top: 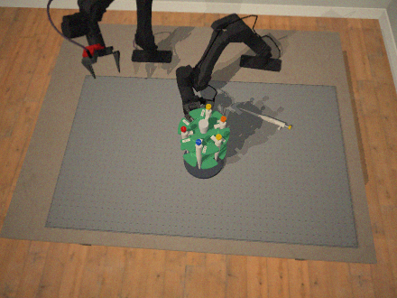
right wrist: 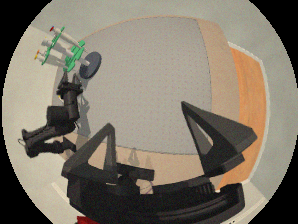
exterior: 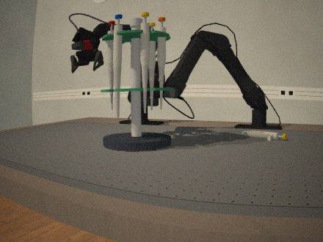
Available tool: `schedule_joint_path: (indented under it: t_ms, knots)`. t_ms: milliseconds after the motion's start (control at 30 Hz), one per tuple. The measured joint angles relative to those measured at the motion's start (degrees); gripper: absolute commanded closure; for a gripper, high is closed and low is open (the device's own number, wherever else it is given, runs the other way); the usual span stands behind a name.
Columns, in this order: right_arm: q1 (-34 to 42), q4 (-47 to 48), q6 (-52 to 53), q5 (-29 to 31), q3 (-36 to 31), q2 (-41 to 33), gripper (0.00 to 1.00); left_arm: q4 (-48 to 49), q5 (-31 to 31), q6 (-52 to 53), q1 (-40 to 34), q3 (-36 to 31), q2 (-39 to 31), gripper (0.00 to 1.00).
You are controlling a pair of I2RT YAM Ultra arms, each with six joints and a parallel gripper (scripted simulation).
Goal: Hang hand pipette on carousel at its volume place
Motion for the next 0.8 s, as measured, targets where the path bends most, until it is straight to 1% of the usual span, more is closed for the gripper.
schedule_joint_path:
  t_ms: [500, 733, 767, 800]
  knots:
    - [0.0, 0.0, 0.0, 0.0, 0.0, 0.0, 0.0, -1.0, 2.7, 0.0, 2.7, 2.2, 1.2, 0.51]
    - [0.0, 0.0, 0.0, 0.0, 0.0, 0.0, 0.0, -1.0, 2.9, 0.0, 2.8, 2.2, 1.2, 0.51]
    - [0.0, 0.0, 0.0, 0.0, 0.0, 0.0, 0.0, -1.0, 2.9, 0.0, 2.8, 2.2, 1.2, 1.0]
    - [0.0, 0.0, 0.0, 0.0, 0.0, 0.0, 0.0, -1.0, 3.0, 0.0, 2.8, 2.2, 1.2, 1.0]
